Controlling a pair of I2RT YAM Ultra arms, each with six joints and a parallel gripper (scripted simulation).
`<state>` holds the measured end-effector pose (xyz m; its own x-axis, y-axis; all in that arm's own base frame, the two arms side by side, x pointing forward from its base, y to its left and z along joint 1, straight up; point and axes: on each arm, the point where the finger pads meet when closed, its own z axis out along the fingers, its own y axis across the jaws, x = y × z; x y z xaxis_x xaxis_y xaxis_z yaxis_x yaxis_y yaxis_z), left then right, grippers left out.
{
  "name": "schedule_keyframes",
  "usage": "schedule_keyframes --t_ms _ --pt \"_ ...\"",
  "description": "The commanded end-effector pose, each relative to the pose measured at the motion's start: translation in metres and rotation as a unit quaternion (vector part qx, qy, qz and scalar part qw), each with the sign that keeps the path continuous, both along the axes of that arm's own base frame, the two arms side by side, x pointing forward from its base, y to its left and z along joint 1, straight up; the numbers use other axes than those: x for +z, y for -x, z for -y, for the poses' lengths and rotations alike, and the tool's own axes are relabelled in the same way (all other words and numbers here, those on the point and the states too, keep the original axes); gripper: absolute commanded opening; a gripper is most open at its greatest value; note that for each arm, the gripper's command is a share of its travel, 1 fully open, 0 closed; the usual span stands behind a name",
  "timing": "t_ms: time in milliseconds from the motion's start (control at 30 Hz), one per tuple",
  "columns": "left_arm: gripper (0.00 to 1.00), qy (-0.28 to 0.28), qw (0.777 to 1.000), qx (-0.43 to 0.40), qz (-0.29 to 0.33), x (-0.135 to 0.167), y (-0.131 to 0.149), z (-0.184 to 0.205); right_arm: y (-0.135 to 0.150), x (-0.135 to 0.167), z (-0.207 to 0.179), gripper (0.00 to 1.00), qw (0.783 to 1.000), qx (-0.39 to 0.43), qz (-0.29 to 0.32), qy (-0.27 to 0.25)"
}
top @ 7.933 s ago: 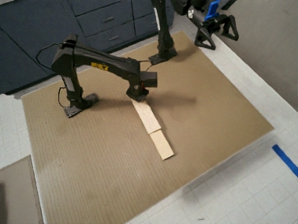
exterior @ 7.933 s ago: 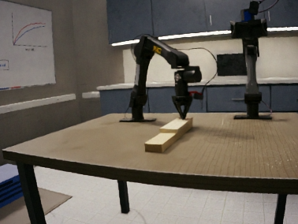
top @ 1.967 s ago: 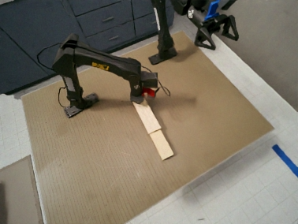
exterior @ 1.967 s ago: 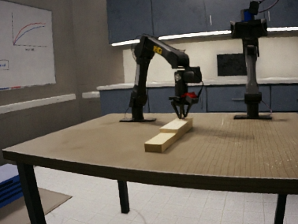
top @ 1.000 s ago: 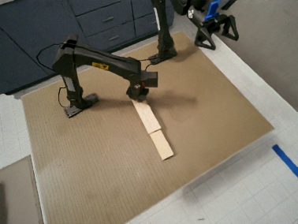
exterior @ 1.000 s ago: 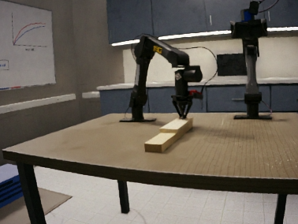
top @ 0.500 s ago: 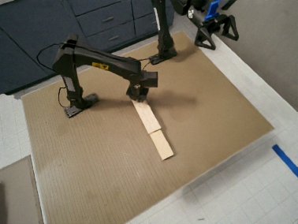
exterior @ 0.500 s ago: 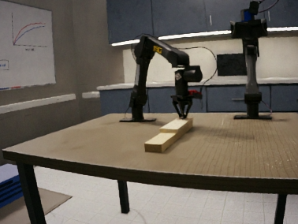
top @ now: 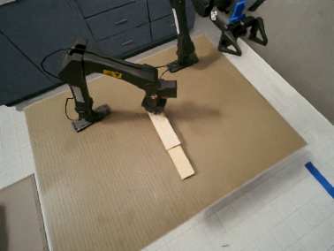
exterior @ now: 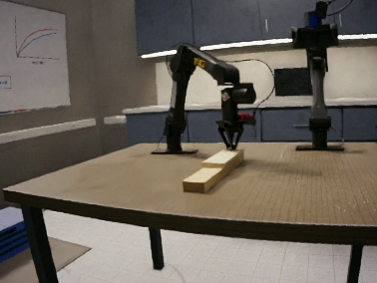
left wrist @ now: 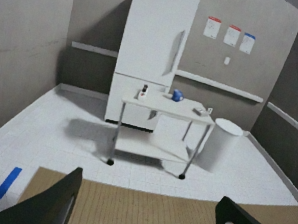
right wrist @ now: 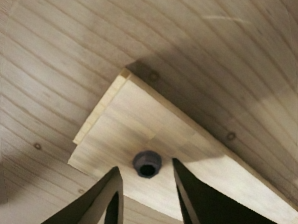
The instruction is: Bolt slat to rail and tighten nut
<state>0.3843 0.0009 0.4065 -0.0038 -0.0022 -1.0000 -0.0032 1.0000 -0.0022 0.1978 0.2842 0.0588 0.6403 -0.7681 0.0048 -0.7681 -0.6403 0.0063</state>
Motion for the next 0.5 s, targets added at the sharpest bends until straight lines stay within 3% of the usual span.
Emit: schedule_keyframes --t_ms 0,467 --pt "1.00 0.000 1.000 0.000 0.006 0.0046 0.0010 0.0000 0.0009 0.0018 -0.0044 0.34 1.000 0.005 0.001 -0.011" --pt "1.00 0.000 1.000 0.000 0.006 0.0046 0.0010 0.0000 0.0008 -0.0014 -0.0045 0.34 1.000 0.005 0.001 -0.011"
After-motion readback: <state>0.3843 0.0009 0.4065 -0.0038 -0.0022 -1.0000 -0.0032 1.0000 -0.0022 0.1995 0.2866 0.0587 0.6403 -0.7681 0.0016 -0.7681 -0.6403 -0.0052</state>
